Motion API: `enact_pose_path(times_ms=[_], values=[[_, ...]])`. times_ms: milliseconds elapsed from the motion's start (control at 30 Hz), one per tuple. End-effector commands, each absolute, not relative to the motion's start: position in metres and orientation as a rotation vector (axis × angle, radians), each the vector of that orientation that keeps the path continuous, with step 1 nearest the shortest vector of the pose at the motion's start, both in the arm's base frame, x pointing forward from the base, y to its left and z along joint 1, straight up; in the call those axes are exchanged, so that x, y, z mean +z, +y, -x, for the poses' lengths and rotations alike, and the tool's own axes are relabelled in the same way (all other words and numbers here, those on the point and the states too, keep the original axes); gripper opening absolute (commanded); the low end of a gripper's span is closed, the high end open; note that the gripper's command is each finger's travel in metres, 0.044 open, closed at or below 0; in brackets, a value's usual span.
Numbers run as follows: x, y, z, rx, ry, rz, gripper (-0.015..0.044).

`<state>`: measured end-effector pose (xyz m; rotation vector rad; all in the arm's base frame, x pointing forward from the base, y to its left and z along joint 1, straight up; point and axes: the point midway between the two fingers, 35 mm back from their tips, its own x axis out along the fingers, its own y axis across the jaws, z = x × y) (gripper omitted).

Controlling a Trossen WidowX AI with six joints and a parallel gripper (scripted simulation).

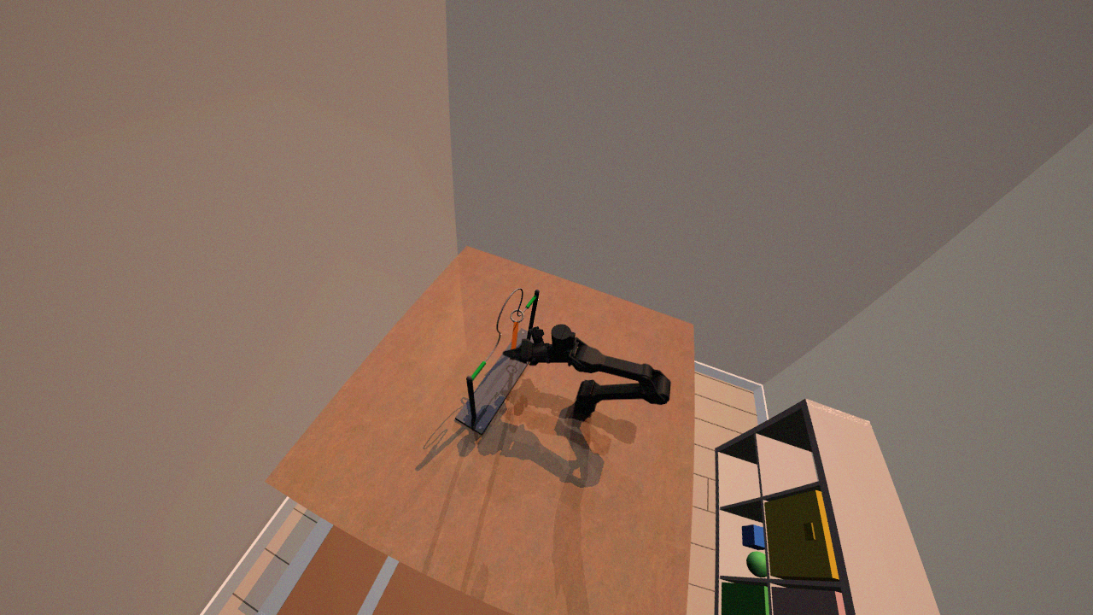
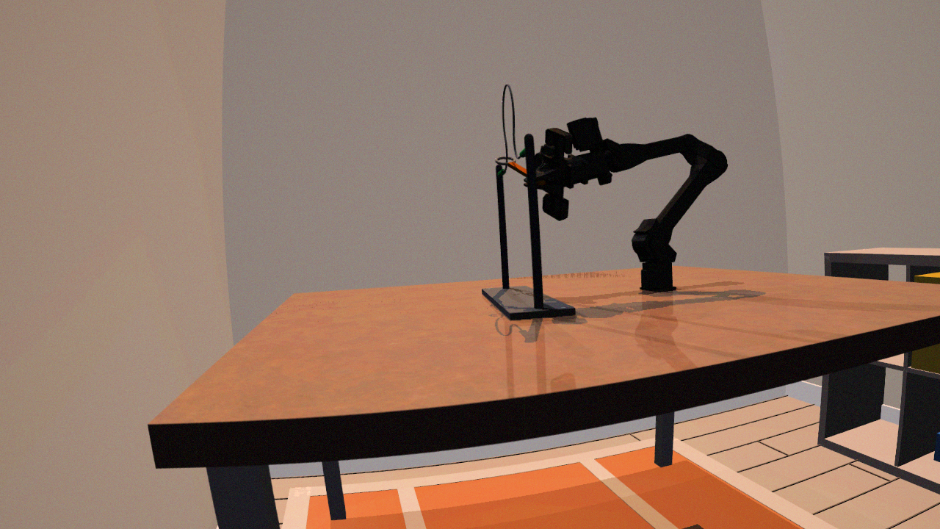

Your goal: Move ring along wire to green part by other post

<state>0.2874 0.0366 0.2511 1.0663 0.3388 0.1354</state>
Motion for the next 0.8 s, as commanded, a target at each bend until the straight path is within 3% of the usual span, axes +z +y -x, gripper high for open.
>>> enact_pose_path(times_ms=[0,767], values=[[0.267,0.040,-0.280,0.187,0.361,-1.135,-0.0150],[0.324,0.050,-0.271,0.355,0.369,-1.501,-0.0150]])
